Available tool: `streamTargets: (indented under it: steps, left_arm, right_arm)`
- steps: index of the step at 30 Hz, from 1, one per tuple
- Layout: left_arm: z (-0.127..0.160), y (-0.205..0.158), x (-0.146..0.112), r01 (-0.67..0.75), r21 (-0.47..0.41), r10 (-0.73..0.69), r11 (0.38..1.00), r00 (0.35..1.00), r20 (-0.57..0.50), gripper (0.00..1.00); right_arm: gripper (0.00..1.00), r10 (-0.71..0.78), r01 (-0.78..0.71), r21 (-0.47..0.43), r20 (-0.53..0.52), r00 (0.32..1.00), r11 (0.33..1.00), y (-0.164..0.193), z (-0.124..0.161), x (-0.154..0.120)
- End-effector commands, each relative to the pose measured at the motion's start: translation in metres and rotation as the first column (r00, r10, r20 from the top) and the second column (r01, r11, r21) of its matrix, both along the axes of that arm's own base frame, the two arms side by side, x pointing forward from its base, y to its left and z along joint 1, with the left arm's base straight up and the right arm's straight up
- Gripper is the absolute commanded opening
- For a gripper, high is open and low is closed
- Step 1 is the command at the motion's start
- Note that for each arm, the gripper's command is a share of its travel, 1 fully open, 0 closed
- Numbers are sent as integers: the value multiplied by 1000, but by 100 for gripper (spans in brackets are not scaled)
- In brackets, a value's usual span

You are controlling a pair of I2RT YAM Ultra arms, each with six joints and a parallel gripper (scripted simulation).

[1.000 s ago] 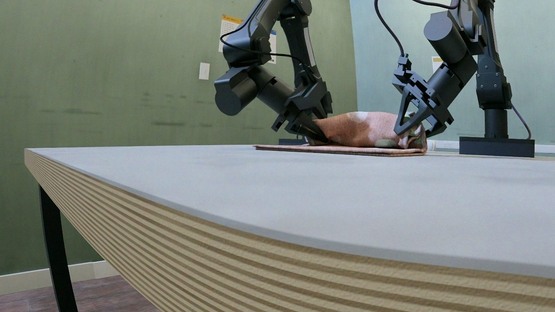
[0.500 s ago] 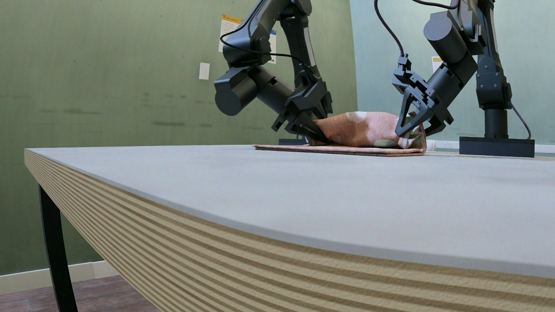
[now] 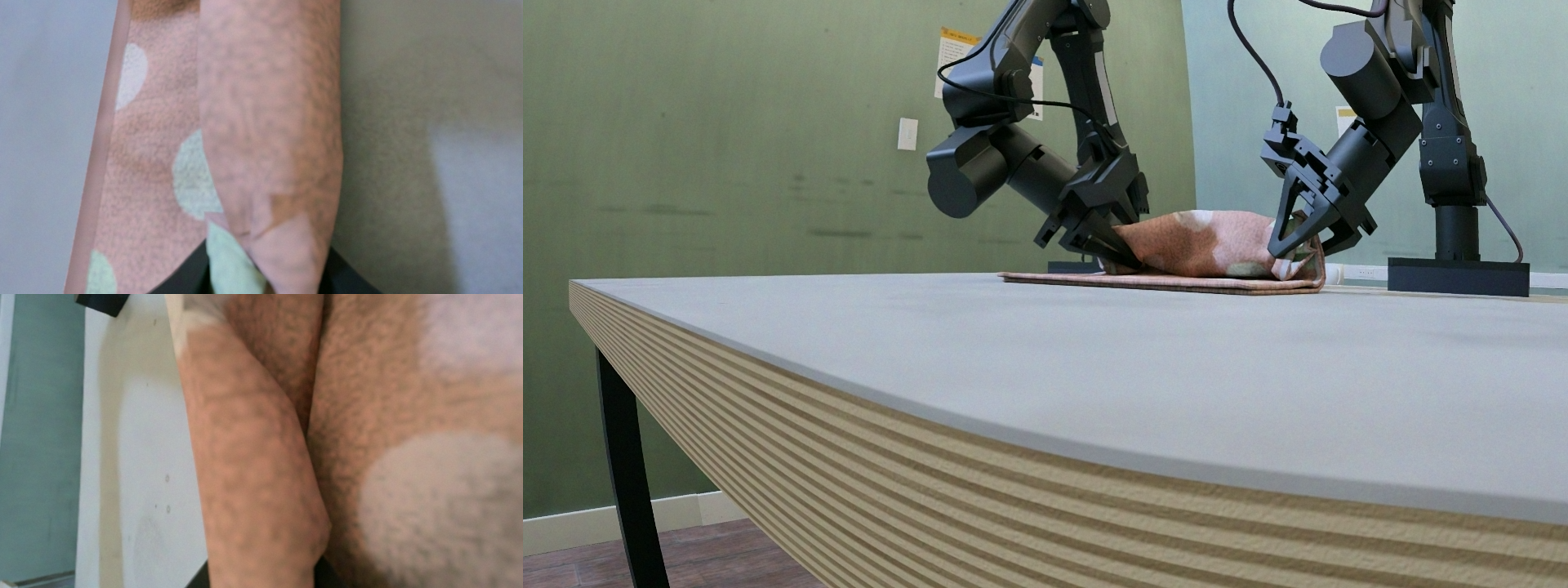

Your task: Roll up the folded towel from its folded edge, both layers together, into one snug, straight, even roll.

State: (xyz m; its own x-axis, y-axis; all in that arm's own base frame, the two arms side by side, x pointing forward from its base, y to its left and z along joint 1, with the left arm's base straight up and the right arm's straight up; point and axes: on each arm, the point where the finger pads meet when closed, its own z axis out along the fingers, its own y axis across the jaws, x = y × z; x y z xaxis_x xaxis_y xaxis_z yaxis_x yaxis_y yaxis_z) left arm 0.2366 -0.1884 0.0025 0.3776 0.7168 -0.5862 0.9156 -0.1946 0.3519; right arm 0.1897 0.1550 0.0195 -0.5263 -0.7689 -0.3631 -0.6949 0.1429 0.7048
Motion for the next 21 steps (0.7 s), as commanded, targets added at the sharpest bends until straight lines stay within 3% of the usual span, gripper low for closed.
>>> streamTargets:
  steps: [1, 9, 11, 18, 21]
  left_arm:
    - [-1, -5, -3, 10, -18, -10, 1000, 1000, -14, 30]
    - [-1, -5, -3, 10, -18, -10, 1000, 1000, -14, 30]
    - [-1, -5, -3, 10, -18, -10, 1000, 1000, -14, 30]
    - [-1, -5, -3, 10, -18, -10, 1000, 1000, -14, 30]
    - [-1, -5, -3, 10, -15, -10, 1000, 1000, -24, 30]
  right_arm:
    - [24, -9, 9, 24, 7, 1000, 1000, 3, -1, 6]
    - [57, -9, 9, 24, 7, 1000, 1000, 3, 6, 6]
    - [57, -9, 9, 24, 7, 1000, 1000, 3, 6, 6]
    - [85, -9, 9, 24, 7, 1000, 1000, 3, 11, 6]
    - [85, -9, 9, 24, 7, 1000, 1000, 0, 14, 8]
